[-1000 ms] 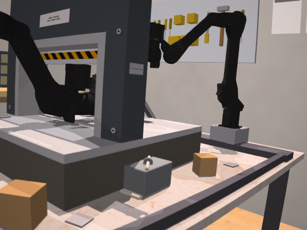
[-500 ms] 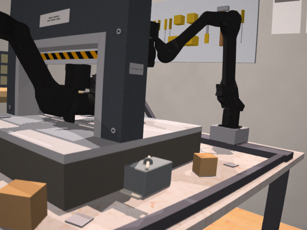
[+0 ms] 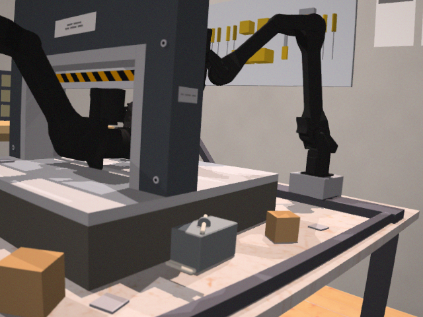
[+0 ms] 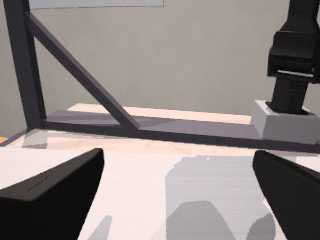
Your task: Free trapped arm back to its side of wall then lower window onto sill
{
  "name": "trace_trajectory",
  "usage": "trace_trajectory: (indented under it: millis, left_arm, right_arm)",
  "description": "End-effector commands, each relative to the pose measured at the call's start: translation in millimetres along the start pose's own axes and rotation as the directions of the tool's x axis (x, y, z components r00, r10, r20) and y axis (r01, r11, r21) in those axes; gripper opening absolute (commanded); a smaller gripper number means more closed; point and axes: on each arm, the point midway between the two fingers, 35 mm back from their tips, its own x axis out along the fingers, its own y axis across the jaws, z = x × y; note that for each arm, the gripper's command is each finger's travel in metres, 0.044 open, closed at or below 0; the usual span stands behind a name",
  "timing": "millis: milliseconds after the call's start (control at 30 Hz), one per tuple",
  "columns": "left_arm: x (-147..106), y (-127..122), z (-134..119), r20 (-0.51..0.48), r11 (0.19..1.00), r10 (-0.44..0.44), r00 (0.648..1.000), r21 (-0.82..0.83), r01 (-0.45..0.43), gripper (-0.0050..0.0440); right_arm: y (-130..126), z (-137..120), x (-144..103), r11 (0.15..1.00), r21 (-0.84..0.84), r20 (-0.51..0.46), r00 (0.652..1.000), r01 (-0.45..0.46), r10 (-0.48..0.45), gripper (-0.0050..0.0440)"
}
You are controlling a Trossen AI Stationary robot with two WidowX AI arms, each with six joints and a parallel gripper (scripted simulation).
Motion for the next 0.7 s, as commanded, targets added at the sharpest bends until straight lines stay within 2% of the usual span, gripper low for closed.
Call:
trace_trajectory:
  millis: [0, 333, 633, 667]
  left_arm:
    - [10, -1, 10, 0.017, 1.000, -0.001, 1.000, -0.020, 0.001, 0.0400]
    - [34, -1, 11, 0.018, 1.000, -0.001, 1.000, -0.020, 0.002, 0.0400]
    - [34, -1, 11, 0.019, 1.000, -0.002, 1.000, -0.021, 0.002, 0.0400]
    - [32, 1, 27, 0.036, 0.999, -0.001, 0.999, -0.036, 0.003, 0.0400]
  right_arm:
    - [-1, 39, 2, 1.000, 0.001, 0.074, 0.997, 0.001, -0.001, 0.0400]
    - [-1, 39, 2, 1.000, 0.001, 0.074, 0.997, 0.001, -0.001, 0.0400]
    - [-1, 39, 2, 1.000, 0.001, 0.074, 0.997, 0.001, -0.001, 0.0400]
    - [-1, 39, 2, 1.000, 0.001, 0.074, 0.997, 0.001, -0.001, 0.0400]
